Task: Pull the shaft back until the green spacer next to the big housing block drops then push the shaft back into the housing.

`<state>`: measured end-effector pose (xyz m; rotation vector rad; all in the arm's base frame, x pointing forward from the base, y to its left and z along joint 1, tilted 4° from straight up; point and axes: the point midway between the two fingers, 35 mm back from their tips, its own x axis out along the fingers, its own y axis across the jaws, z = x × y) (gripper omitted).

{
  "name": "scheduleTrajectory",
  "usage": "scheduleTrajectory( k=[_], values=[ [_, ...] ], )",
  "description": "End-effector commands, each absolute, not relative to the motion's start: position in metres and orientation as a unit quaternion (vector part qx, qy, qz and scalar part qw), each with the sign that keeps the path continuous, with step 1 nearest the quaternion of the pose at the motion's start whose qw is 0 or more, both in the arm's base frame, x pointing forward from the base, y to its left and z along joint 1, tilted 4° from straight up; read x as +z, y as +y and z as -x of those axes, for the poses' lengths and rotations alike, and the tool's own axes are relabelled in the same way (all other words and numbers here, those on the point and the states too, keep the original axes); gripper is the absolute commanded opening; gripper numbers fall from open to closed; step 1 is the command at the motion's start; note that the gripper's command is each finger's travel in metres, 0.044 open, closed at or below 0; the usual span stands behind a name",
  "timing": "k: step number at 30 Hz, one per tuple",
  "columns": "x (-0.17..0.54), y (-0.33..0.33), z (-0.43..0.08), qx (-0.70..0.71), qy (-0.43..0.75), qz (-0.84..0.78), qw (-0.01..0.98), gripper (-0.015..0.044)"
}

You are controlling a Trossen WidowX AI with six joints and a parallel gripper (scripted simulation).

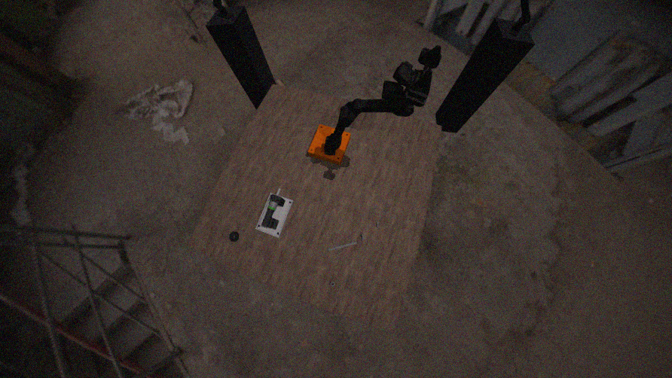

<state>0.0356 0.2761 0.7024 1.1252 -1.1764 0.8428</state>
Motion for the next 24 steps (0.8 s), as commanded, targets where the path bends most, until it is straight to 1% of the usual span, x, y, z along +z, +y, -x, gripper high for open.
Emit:
scheduleTrajectory(
  k=[1, 2, 7, 13, 24],
  values=[
    [0.702, 0.277, -0.037, 0.365, -0.51, -0.484, 0.61, 0.0426],
    [0.701, 0.28, -0.041, 0.364, -0.514, -0.474, 0.616, 0.044],
    [0.685, 0.303, -0.086, 0.351, -0.539, -0.379, 0.665, 0.044],
    [0.657, 0.32, -0.154, 0.329, -0.543, -0.261, 0.727, 0.044],
    [0.583, 0.302, -0.291, 0.275, -0.487, -0.058, 0.827, 0.044]
  ],
)
